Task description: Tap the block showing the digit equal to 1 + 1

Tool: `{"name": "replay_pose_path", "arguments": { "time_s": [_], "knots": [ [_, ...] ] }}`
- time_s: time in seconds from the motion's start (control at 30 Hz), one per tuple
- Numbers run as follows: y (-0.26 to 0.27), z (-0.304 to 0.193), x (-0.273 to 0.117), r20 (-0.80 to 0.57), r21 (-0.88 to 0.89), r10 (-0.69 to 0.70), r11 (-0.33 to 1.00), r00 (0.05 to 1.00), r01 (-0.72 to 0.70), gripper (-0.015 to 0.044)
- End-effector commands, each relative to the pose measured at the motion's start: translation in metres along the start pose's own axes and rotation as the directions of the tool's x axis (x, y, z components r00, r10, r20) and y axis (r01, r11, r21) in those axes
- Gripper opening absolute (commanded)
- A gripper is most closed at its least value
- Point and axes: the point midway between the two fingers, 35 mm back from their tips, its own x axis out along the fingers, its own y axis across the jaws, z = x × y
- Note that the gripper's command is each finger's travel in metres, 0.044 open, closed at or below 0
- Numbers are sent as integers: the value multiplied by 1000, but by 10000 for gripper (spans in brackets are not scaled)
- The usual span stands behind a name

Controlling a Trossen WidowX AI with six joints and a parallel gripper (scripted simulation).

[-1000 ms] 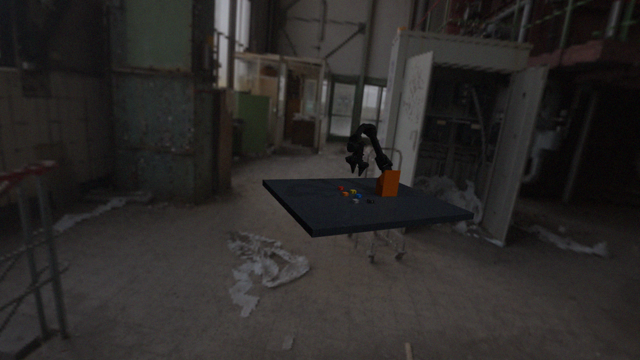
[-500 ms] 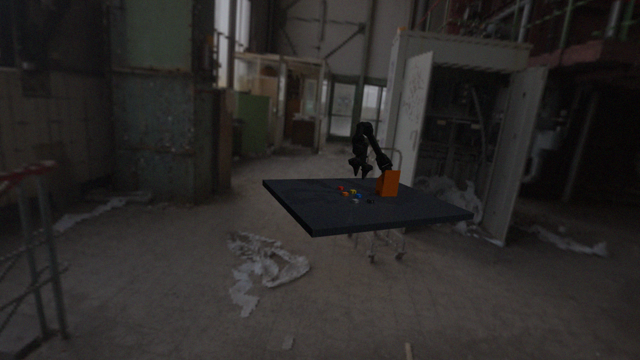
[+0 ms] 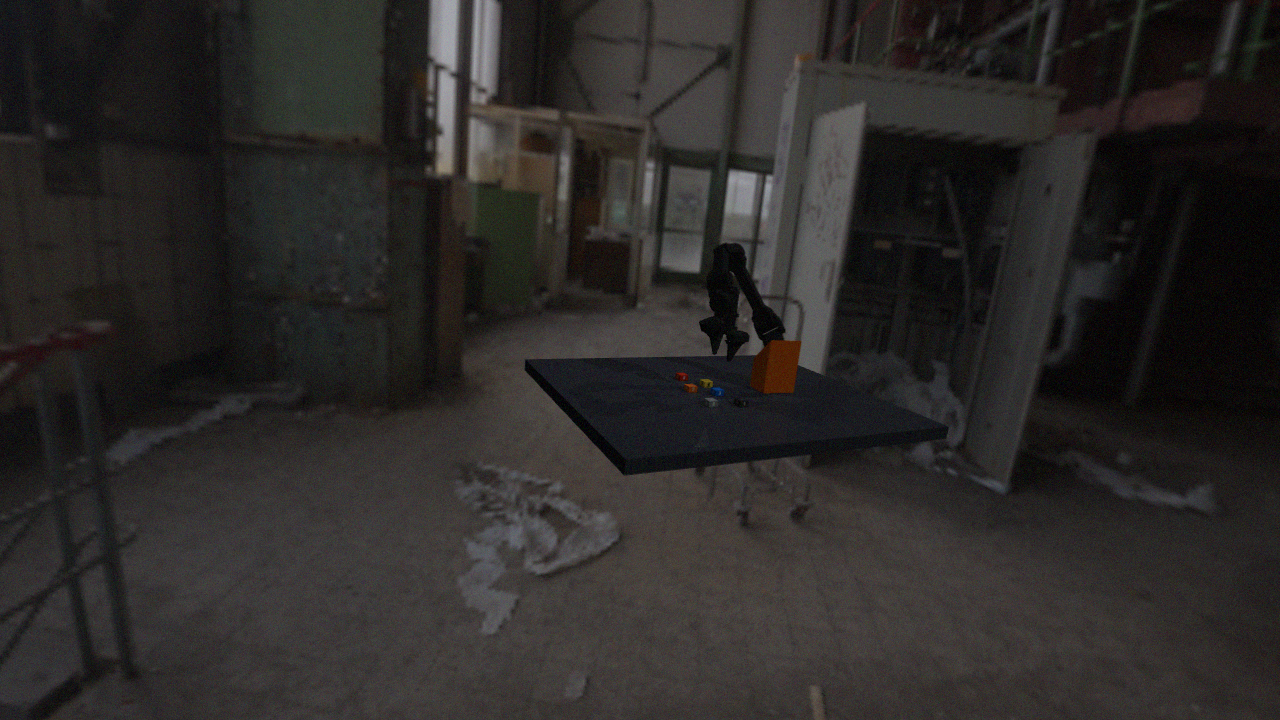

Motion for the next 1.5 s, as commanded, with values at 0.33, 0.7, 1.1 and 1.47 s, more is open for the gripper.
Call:
{"name": "replay_pose_path", "arguments": {
  "time_s": [0.33,0.7,1.1,1.47],
  "knots": [
    [68,-5,-3,-1,5,14,1000,1000,-14,400],
    [104,-15,-2,-1,6,12,1000,1000,-12,400],
    [104,-15,-2,-1,6,12,1000,1000,-12,400],
    [97,71,-2,3,10,10,1000,1000,-10,400]
  ]
}}
